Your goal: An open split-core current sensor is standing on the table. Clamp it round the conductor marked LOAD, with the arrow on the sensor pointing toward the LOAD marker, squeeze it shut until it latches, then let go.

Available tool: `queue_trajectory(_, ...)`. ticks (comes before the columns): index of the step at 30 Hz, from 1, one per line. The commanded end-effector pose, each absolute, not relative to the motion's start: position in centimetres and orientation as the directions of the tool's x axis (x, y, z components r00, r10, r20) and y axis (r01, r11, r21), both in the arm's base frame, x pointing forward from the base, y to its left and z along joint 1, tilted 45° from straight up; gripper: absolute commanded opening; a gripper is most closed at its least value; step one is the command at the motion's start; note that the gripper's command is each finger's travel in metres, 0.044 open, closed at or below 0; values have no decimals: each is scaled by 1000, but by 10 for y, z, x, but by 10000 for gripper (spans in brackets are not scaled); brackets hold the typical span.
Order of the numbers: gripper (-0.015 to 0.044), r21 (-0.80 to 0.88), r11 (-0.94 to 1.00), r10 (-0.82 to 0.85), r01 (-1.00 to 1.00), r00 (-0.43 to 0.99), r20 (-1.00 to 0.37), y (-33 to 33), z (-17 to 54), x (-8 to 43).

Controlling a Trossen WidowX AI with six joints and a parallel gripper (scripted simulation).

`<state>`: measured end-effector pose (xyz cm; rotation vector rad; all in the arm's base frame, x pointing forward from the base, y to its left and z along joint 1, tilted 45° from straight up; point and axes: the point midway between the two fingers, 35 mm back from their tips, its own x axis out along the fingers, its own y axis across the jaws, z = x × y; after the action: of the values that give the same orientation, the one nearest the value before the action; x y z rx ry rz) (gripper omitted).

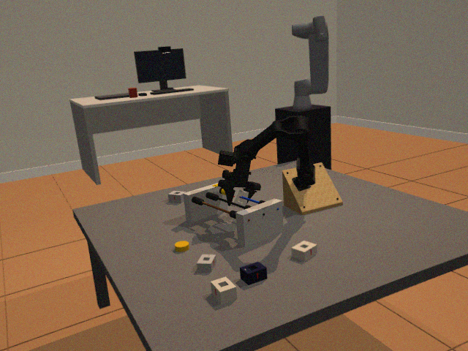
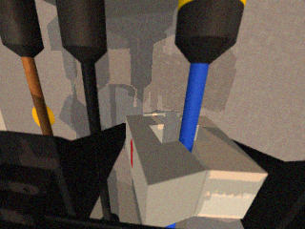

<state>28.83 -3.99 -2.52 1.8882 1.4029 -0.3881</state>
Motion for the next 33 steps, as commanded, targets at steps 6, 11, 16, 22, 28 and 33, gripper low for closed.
queue_trajectory(6,0,290,-31,695,957,229,-681,-46,-23,290)
queue_trajectory(11,0,230,36,699,972,140,-701,-48,-19,289)
queue_trajectory(16,0,202,52,704,978,107,-702,-46,-18,286)
queue_trajectory(22,0,202,52,704,978,107,-702,-46,-18,286)
queue_trajectory(28,0,196,58,704,979,99,-704,-46,-18,285)
queue_trajectory(33,0,172,85,700,981,64,-711,-46,-19,281)
